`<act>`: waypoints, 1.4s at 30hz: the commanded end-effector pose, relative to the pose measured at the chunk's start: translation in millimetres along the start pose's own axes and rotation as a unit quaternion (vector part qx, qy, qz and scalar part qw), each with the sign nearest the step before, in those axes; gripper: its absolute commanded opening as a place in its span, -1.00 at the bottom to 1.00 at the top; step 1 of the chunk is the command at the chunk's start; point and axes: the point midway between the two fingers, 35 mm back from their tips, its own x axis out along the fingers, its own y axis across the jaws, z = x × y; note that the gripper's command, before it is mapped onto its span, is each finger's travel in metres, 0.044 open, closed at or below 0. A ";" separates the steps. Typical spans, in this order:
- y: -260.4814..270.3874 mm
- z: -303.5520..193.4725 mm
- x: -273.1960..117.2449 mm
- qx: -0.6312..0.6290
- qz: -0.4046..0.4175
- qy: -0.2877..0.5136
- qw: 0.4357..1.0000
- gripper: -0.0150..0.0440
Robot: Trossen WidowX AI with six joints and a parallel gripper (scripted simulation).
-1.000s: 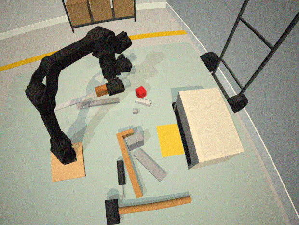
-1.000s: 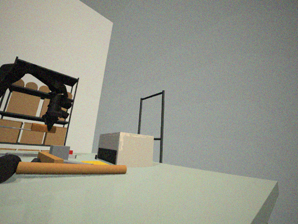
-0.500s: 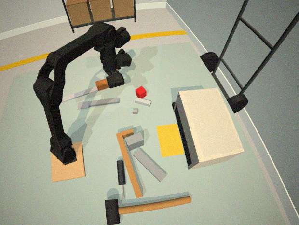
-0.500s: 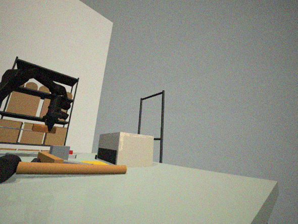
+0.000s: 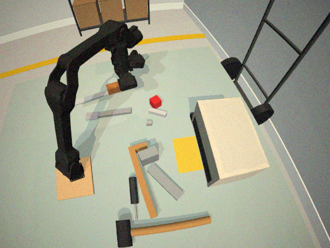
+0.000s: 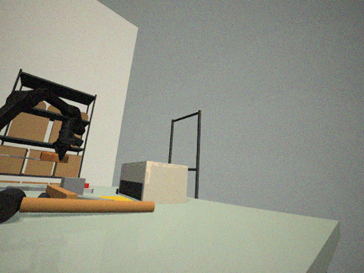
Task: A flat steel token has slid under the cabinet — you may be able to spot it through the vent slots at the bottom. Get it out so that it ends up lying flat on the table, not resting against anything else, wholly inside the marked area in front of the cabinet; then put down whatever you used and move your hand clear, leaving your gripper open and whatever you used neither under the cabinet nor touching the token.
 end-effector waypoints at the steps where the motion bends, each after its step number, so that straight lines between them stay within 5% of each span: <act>1: 6.7 0.7 -5.7 0.003 0.005 -0.004 1.000 -0.49; 42: 32.9 5.6 -6.3 -0.075 0.013 -0.014 0.997 -0.49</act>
